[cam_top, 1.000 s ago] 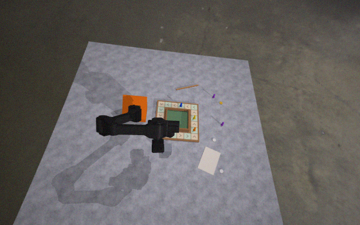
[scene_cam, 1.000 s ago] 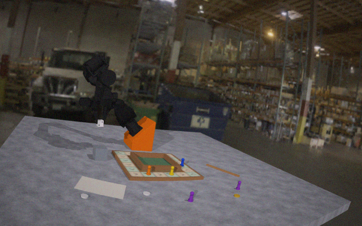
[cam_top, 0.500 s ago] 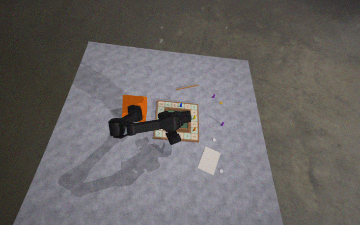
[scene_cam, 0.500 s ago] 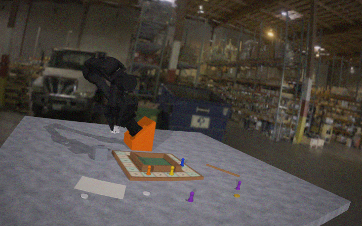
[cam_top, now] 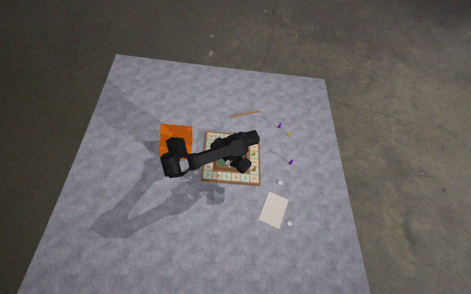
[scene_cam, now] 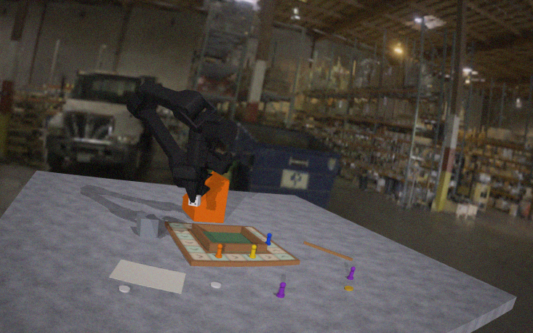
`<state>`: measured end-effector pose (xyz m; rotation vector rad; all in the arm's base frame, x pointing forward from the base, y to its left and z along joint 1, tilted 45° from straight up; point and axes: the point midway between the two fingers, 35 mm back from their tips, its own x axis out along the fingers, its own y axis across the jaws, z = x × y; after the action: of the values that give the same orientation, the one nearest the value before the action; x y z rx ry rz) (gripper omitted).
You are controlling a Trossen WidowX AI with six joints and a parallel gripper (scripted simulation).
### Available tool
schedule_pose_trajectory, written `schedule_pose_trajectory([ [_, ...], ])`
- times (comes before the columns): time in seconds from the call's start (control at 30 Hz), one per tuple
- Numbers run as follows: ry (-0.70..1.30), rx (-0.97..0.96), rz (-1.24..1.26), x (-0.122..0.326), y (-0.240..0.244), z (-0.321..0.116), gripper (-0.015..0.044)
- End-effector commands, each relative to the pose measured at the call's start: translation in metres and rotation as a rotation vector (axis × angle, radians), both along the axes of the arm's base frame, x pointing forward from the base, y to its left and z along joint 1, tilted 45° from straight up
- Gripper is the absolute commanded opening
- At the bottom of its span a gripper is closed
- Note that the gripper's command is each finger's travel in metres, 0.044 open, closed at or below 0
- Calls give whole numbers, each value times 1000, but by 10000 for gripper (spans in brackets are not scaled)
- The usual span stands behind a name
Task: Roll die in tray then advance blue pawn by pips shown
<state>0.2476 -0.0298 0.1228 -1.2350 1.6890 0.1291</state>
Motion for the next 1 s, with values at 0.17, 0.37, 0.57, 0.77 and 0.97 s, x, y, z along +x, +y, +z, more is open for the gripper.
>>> schedule_pose_trajectory([
  [0.17, 188, -18, 200, 16, 24, -32, 0],
  [0.37, 318, -36, 330, 23, 40, -56, 0],
  [0.57, 445, -54, 454, 26, 54, -80, 0],
  [0.77, 461, -51, 468, 26, 56, -83, 0],
  [0.97, 466, 130, 461, 19, 50, -89, 0],
])
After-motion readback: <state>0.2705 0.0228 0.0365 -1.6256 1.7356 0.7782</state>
